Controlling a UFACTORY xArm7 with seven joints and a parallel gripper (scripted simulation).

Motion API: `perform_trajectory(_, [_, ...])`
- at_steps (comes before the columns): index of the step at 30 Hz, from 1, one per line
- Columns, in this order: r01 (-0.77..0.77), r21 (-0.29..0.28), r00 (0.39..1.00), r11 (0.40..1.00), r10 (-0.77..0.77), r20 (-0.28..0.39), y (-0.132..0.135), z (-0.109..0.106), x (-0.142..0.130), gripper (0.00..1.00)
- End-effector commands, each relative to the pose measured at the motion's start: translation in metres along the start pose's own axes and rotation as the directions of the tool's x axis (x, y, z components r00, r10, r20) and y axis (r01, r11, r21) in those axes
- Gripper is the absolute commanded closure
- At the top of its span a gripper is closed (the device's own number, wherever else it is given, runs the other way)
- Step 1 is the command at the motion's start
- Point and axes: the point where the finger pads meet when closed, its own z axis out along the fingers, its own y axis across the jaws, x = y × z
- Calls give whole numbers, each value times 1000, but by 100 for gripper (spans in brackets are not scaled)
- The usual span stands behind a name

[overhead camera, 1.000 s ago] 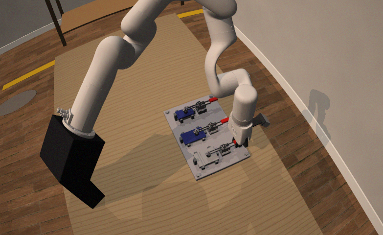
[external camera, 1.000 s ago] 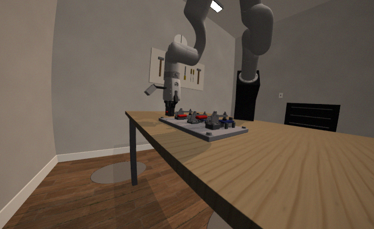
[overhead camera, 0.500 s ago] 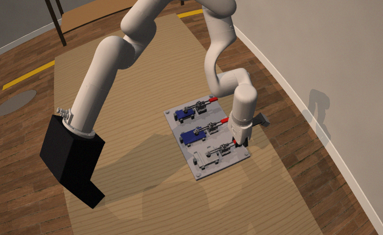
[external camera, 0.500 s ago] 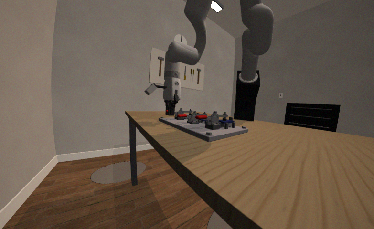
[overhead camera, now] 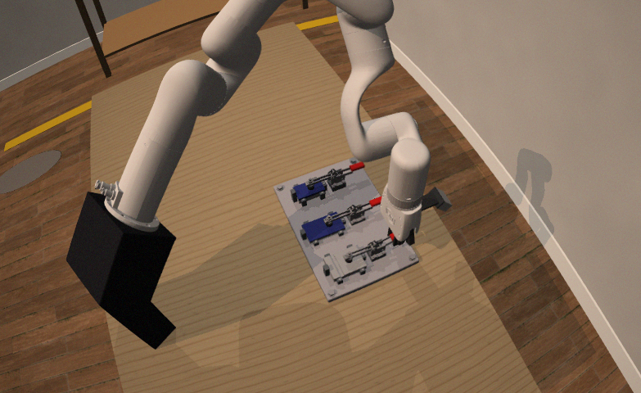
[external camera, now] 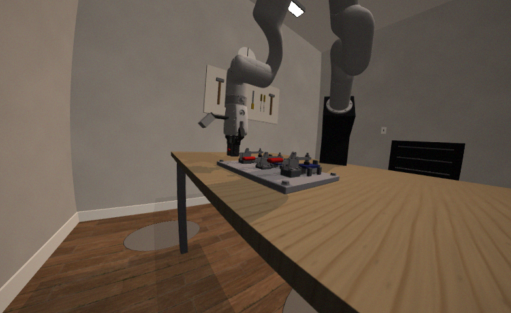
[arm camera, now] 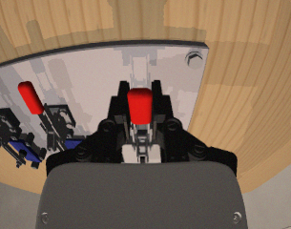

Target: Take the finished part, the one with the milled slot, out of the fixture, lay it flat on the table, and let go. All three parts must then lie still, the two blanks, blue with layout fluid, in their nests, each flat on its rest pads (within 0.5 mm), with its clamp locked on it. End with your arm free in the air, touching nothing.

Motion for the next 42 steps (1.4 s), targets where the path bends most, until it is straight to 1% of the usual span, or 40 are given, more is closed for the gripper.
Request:
perform_trajectory(1, [0, -3, 1000, 1000, 0, -2, 1, -4, -1, 100])
perform_trajectory(42, [0, -3, 1000, 1000, 0, -2, 1, -23, -24, 100])
